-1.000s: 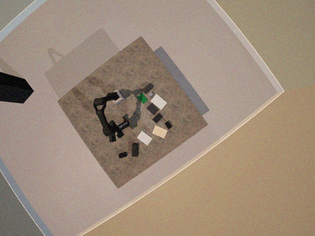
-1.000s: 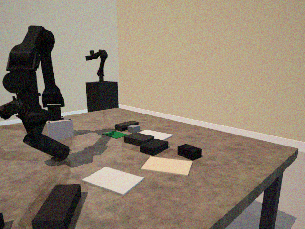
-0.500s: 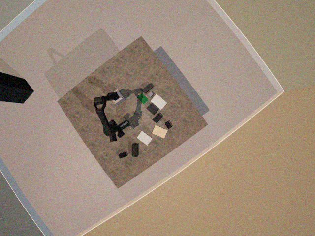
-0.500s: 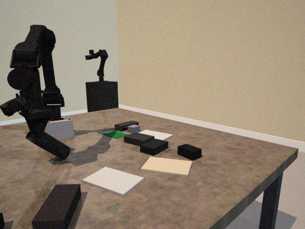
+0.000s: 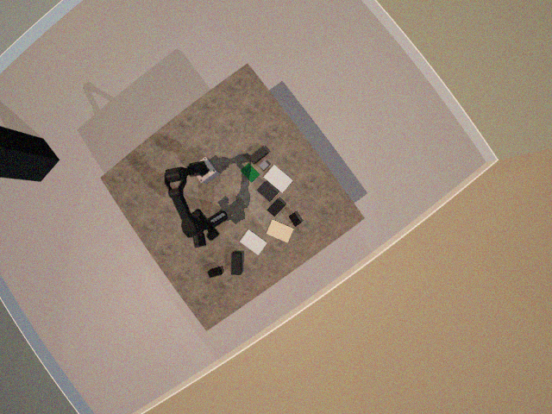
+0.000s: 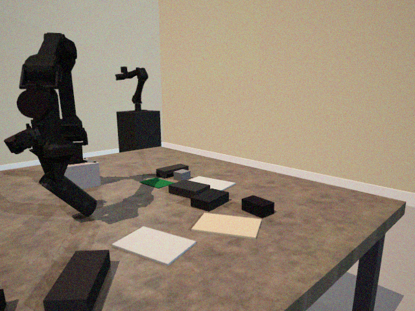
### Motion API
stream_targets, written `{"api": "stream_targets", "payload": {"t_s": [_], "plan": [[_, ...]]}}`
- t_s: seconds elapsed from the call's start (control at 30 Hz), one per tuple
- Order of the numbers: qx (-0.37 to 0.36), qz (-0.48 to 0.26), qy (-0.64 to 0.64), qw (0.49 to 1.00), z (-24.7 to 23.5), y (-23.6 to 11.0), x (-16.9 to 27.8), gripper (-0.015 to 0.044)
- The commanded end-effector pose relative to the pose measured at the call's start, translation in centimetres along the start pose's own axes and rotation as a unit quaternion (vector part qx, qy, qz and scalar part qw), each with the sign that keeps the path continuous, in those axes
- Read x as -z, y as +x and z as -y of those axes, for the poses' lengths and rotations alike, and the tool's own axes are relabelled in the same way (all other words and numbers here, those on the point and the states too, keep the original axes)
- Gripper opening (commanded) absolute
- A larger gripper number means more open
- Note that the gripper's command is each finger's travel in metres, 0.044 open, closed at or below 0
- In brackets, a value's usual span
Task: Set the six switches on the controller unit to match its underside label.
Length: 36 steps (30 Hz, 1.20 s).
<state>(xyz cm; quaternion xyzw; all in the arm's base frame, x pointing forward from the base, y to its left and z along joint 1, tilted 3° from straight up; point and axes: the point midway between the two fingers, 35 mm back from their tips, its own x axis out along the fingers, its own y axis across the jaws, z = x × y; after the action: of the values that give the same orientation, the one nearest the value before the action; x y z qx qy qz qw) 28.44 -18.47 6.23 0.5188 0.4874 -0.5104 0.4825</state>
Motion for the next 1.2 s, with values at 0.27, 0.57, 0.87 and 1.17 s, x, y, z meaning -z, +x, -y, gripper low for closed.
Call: {"api": "stream_targets", "payload": {"t_s": [0.27,0.57,0.87,1.17], "plan": [[-0.002,-0.005,-0.001,1.0,-0.1,-0.5,1.2,0.0336],[-0.002,-0.005,-0.001,1.0,-0.1,-0.8,1.9,0.0336],[-0.002,-0.006,-0.001,1.0,-0.1,-1.0,2.6,0.0336],[-0.002,-0.006,-0.001,1.0,-0.1,-1.2,3.3,0.0336]]}}
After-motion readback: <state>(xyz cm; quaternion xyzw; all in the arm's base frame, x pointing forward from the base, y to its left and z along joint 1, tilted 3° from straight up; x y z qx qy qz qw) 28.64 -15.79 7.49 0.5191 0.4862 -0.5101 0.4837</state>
